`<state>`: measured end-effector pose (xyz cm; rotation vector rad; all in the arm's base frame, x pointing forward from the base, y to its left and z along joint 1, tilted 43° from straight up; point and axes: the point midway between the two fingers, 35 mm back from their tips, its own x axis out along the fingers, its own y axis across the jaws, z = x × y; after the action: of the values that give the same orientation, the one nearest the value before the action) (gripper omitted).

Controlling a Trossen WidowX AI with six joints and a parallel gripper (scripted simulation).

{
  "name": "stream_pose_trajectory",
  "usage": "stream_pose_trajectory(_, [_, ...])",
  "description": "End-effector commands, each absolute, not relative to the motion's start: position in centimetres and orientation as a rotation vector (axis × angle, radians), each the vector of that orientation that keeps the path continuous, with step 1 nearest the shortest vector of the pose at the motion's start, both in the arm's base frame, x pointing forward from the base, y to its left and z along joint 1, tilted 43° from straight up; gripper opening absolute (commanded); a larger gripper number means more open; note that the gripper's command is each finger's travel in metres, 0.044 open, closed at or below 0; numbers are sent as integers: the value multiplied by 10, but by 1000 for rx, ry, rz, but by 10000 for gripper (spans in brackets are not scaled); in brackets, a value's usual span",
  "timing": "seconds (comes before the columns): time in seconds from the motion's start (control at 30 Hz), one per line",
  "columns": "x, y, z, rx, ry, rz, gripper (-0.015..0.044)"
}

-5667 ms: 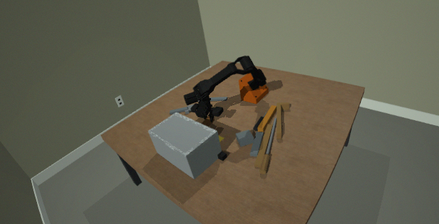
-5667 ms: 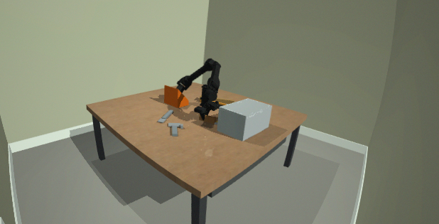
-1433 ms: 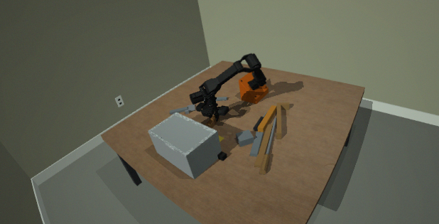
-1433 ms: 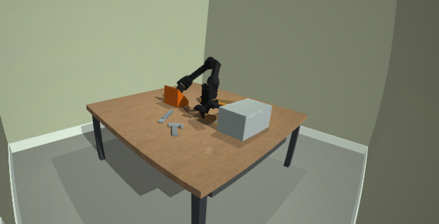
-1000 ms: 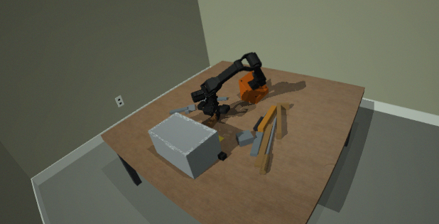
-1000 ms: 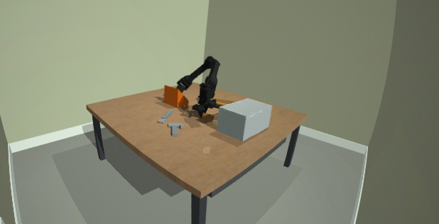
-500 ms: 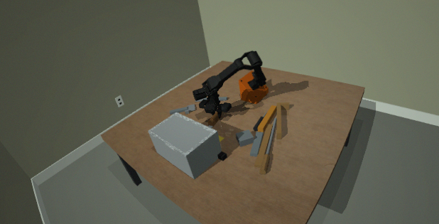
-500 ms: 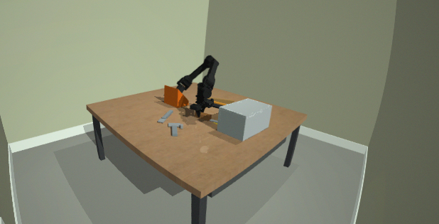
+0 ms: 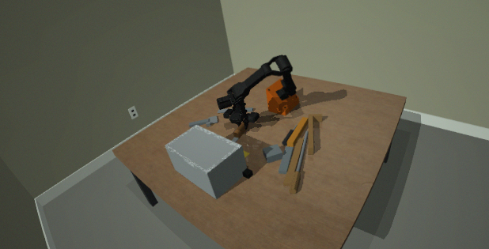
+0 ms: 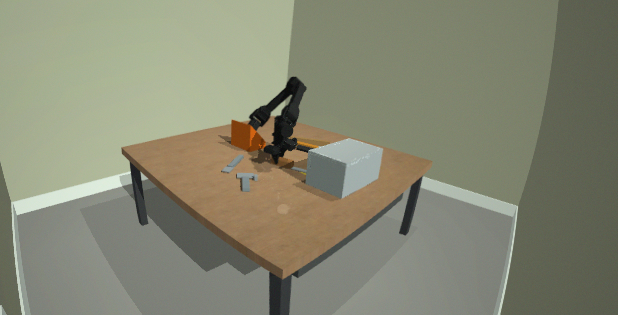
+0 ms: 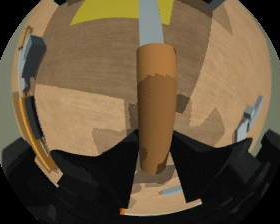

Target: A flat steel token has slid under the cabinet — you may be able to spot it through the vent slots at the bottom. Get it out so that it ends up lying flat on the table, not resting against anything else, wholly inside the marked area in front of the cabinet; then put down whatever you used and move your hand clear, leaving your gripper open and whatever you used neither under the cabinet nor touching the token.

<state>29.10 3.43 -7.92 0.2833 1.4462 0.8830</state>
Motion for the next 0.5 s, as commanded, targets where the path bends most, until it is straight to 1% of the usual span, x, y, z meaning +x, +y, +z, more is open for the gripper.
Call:
stream_pose_trajectory(0.0, [284, 32, -81, 285, 1448, 885, 0])
stream_pose_trajectory(0.47, [266, 25, -85, 285, 1449, 884, 0])
